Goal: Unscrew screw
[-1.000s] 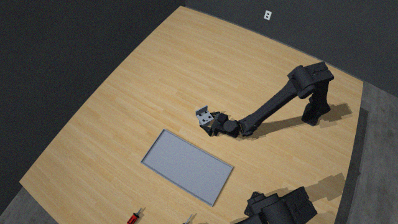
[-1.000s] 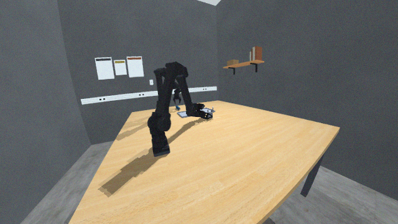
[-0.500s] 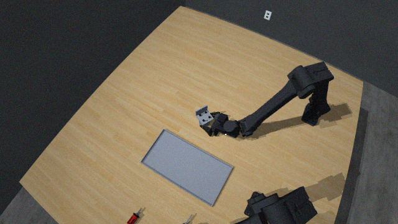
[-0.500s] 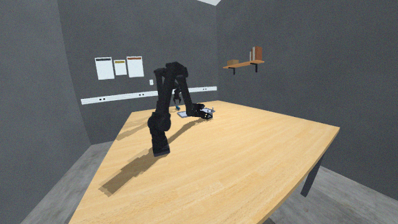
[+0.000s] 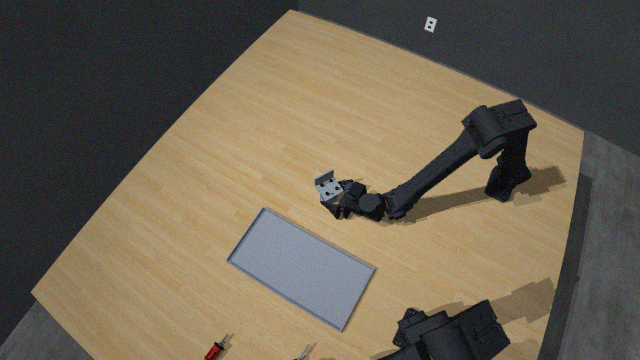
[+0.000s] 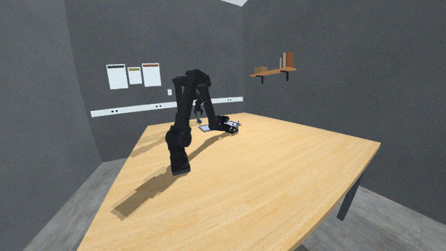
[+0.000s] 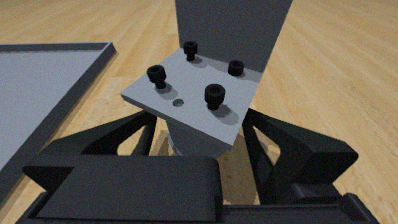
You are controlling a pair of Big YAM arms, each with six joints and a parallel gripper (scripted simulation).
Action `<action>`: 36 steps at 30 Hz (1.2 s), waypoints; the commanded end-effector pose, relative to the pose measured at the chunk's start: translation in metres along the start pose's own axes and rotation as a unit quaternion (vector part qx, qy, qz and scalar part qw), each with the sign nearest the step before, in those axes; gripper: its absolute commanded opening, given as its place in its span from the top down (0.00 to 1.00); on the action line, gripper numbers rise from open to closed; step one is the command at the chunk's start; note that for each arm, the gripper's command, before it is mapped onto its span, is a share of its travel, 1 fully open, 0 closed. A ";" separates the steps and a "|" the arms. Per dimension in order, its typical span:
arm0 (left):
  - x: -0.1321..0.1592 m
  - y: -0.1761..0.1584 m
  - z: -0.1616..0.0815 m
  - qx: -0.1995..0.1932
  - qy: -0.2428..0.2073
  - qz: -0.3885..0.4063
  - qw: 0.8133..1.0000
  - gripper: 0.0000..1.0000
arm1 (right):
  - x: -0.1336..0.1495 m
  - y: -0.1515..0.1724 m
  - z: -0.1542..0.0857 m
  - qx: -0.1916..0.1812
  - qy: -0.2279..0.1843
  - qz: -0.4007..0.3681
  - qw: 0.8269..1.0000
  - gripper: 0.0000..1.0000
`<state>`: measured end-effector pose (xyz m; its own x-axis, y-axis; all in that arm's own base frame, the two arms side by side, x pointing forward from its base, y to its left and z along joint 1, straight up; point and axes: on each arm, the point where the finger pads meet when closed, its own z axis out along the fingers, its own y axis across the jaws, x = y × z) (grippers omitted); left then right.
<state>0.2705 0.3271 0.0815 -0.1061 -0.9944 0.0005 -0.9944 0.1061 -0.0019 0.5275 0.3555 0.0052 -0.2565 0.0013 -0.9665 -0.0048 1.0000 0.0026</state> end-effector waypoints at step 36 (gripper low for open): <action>-0.011 -0.006 -0.011 0.009 -0.014 -0.008 1.000 0.35 | -0.002 0.007 0.009 -0.001 -0.004 0.001 1.000 0.37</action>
<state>0.2705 0.3271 0.0815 -0.1061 -0.9944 0.0005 -0.9944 0.1061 -0.0019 0.5274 0.3555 0.0049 -0.2577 -0.0001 -0.9662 -0.0049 1.0000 0.0012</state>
